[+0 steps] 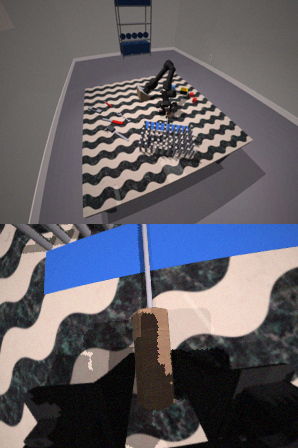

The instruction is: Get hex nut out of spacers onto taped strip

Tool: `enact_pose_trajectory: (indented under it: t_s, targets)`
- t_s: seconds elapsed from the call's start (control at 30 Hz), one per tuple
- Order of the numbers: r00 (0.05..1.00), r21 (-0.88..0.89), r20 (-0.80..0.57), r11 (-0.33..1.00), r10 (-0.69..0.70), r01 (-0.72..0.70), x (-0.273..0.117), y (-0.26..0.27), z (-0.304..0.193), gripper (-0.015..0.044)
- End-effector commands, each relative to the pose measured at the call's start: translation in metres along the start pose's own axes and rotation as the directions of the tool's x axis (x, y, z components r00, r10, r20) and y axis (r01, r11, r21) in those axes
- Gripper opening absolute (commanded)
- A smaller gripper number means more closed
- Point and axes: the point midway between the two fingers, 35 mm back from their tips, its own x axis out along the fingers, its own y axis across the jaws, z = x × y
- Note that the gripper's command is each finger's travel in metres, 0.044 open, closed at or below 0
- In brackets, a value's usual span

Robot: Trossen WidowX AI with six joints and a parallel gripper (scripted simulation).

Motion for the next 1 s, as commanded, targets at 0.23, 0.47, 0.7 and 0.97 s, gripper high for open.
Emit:
enact_pose_trajectory:
  t_s: [0.23, 0.47, 0.7, 0.97]
  targets:
    - [1.000, 0.004, 0.003, 1.000, -0.001, 0.001, -0.003, 0.000, -0.006, 0.0000]
    - [1.000, 0.004, 0.003, 1.000, -0.001, 0.001, -0.005, 0.000, -0.009, 0.0000]
    - [1.000, 0.004, 0.003, 1.000, -0.001, 0.001, -0.006, 0.000, -0.013, 0.0000]
    - [1.000, 0.004, 0.003, 1.000, -0.002, 0.002, -0.008, 0.000, -0.016, 0.0000]
